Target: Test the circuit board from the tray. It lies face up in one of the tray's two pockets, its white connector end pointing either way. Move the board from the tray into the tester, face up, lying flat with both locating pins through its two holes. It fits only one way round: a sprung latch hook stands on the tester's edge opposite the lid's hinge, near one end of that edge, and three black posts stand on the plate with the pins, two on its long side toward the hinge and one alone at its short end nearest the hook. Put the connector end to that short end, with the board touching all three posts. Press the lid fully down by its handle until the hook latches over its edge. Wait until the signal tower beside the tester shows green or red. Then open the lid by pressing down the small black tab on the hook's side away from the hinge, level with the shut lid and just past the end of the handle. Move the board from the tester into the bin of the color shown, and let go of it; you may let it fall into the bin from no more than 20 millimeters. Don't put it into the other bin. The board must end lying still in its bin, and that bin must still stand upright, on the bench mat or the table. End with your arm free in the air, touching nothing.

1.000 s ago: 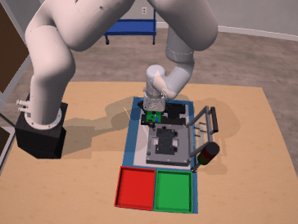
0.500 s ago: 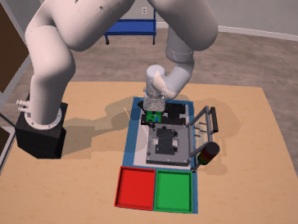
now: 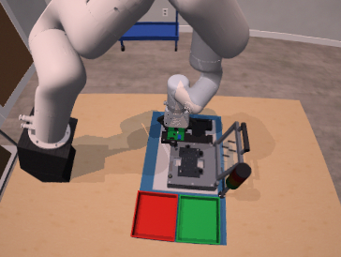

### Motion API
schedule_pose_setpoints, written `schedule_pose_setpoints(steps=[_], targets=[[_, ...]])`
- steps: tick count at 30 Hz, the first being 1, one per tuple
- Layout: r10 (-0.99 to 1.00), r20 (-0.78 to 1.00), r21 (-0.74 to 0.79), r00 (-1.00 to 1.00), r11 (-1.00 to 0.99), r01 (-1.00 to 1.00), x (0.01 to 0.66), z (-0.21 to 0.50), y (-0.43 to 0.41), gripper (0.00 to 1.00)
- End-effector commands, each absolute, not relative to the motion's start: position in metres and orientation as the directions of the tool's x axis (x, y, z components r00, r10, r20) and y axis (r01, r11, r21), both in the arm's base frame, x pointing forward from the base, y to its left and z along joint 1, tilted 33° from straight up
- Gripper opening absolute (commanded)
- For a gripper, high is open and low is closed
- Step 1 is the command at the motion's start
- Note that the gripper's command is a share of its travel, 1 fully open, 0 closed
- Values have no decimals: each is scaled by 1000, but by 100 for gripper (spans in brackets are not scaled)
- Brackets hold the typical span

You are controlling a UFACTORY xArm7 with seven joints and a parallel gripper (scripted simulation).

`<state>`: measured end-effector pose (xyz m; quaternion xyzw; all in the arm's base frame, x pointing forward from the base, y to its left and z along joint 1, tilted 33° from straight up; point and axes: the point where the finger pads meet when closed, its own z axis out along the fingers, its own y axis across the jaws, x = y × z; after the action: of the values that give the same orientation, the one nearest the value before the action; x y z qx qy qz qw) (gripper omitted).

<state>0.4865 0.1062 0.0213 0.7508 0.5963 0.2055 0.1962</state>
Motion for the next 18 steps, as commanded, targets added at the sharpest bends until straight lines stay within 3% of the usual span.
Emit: schedule_pose_setpoints(steps=[1,18], targets=[[976,76,541,204,-212,814,487,22,107,79],[976,76,541,204,-212,814,483,28,107,79]])
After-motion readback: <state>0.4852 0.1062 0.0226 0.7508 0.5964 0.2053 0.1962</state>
